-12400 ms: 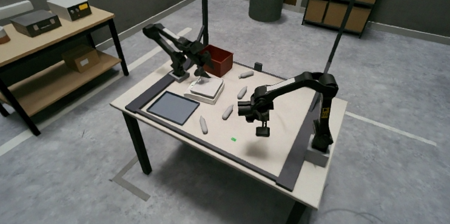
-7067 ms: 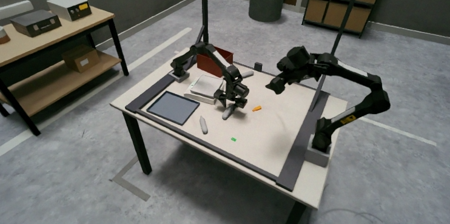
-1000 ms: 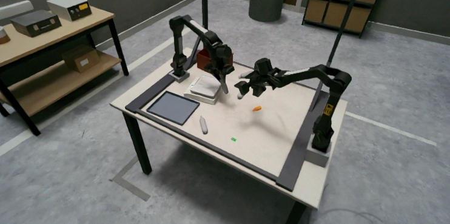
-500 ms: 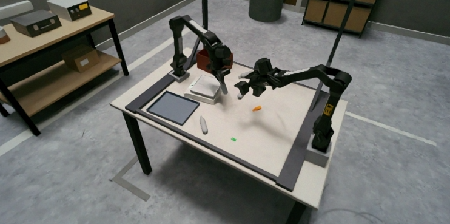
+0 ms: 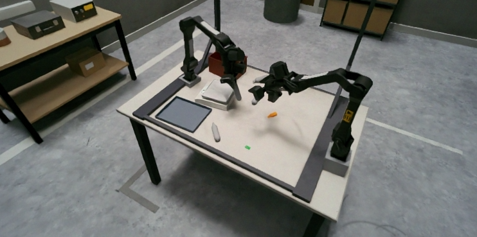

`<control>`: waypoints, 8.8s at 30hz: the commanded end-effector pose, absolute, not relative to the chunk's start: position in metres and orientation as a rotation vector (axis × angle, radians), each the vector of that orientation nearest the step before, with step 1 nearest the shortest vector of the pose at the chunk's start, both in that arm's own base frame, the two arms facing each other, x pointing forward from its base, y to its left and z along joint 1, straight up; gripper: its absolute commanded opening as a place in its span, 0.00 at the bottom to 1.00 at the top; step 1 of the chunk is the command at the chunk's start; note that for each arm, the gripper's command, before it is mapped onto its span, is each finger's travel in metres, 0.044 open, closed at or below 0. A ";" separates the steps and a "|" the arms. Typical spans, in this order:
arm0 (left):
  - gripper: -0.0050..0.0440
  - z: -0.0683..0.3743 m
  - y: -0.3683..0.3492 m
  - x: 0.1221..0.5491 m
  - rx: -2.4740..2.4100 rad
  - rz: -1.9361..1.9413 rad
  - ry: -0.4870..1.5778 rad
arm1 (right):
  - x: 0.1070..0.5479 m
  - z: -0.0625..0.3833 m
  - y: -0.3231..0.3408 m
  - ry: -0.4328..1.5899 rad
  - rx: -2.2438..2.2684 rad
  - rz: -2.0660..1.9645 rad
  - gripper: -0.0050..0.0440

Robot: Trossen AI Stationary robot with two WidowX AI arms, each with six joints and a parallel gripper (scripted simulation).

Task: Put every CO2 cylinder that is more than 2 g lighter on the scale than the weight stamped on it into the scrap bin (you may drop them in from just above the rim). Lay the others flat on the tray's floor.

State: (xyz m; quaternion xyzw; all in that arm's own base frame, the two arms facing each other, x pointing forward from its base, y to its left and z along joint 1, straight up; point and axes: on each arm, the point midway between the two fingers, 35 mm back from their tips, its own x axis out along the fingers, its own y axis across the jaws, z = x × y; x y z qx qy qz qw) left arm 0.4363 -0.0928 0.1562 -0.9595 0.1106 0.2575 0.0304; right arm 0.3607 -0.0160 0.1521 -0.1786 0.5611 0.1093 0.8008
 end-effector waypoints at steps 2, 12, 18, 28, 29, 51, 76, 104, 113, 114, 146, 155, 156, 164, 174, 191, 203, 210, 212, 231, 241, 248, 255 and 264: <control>1.00 0.168 -0.093 0.438 -2.972 0.752 0.341 | 0.366 0.169 -0.014 1.165 -0.274 0.146 0.00; 1.00 0.168 -0.093 0.438 -2.972 0.752 0.341 | 0.366 0.165 -0.013 1.171 0.239 -0.188 0.00; 1.00 0.168 -0.093 0.438 -2.972 0.752 0.341 | 0.366 0.165 -0.012 1.147 0.476 -0.344 0.00; 1.00 0.168 -0.093 0.438 -2.972 0.752 0.341 | 0.365 0.164 -0.010 1.063 0.934 -0.646 0.00; 1.00 0.168 -0.093 0.438 -2.972 0.752 0.341 | 0.365 0.164 -0.009 1.051 0.980 -0.677 0.00; 1.00 0.168 -0.093 0.438 -2.972 0.752 0.341 | 0.366 0.165 -0.006 0.919 1.381 -0.945 0.00; 1.00 0.162 -0.104 0.486 -2.974 0.747 0.341 | 0.363 0.162 -0.007 0.925 1.376 -0.950 0.00; 1.00 0.225 -0.042 0.438 -2.037 0.291 0.329 | 0.365 0.160 -0.006 0.573 1.877 -1.636 0.00; 1.00 0.260 -0.029 0.409 -1.537 0.121 0.257 | 0.365 0.159 -0.007 0.407 2.022 -1.868 0.00; 1.00 0.263 -0.028 0.406 -1.485 0.108 0.247 | 0.365 0.159 -0.007 0.391 2.033 -1.887 0.00; 1.00 0.325 0.000 0.317 -0.051 -0.001 -0.053 | 0.364 0.162 -0.007 0.221 2.154 -2.072 0.00; 1.00 0.325 0.001 0.314 0.005 0.002 -0.058 | 0.364 0.162 -0.007 0.221 2.154 -2.072 0.00; 1.00 0.329 0.001 0.314 0.005 0.002 -0.066 | 0.364 0.162 -0.007 0.221 2.154 -2.072 0.00; 1.00 0.332 0.000 0.316 0.022 -0.015 -0.043 | 0.351 0.160 -0.008 0.219 2.148 -2.076 0.00; 1.00 0.319 -0.001 0.312 0.134 -0.171 0.197 | 0.299 0.151 -0.009 0.226 2.141 -2.077 0.00; 1.00 0.306 -0.010 0.274 0.112 -0.396 0.467 | 0.234 0.138 -0.009 0.225 2.137 -2.077 0.00; 1.00 0.290 -0.032 0.353 0.091 -0.322 0.517 | 0.234 0.115 -0.009 0.230 2.110 -2.108 0.00; 1.00 0.268 -0.068 0.408 0.074 -0.265 0.532 | 0.234 0.110 -0.009 0.229 2.119 -2.098 0.00; 1.00 0.261 -0.083 0.422 0.068 -0.248 0.530 | 0.236 0.111 -0.009 0.227 2.128 -2.088 0.00; 1.00 0.245 -0.110 0.441 0.058 -0.219 0.527 | 0.232 0.107 -0.009 0.228 2.127 -2.087 0.00; 1.00 0.245 -0.110 0.441 0.058 -0.219 0.527 | 0.234 0.088 -0.009 0.229 2.120 -2.096 0.00; 1.00 0.245 -0.110 0.441 0.058 -0.219 0.527 | 0.240 0.088 -0.009 0.226 2.137 -2.077 0.00; 1.00 0.245 -0.110 0.441 0.058 -0.219 0.527 | 0.237 0.086 -0.009 0.226 2.128 -2.089 0.00; 1.00 0.245 -0.110 0.441 0.058 -0.219 0.527 | 0.237 0.086 -0.009 0.226 2.128 -2.089 0.40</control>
